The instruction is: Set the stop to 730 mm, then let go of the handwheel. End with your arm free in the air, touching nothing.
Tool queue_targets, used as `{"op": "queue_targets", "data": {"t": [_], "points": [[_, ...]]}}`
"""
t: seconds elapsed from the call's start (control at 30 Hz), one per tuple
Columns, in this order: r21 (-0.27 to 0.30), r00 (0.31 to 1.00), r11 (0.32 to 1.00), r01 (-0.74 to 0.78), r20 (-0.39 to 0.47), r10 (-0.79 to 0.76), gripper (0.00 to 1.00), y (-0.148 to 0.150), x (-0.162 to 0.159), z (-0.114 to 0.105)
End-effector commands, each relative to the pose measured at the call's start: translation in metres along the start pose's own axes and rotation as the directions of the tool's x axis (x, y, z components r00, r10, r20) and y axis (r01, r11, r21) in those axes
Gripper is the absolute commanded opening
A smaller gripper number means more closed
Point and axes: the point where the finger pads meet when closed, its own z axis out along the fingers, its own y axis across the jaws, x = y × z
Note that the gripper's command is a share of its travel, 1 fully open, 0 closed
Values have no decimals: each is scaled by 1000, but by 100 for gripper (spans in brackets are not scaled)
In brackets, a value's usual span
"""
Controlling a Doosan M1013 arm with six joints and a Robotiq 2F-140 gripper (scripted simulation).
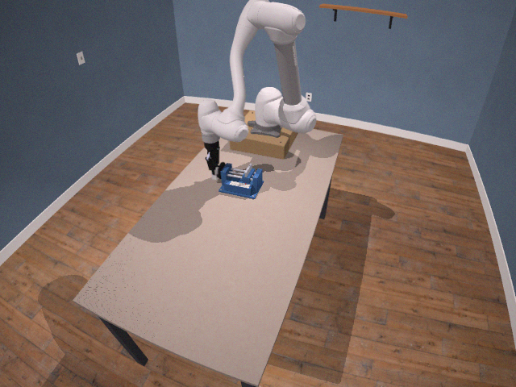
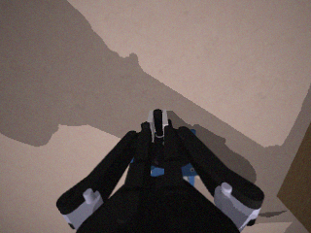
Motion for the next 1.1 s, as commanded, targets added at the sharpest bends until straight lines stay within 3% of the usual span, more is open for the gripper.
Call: {"op": "queue_targets", "data": {"t": [0.0, 1.07], "points": [[-1, 1000, 1000, 0, 0, 0, 4, 3, 0, 1], [-1, 1000, 1000, 0, 0, 0, 4, 30, 0, -1]]}}
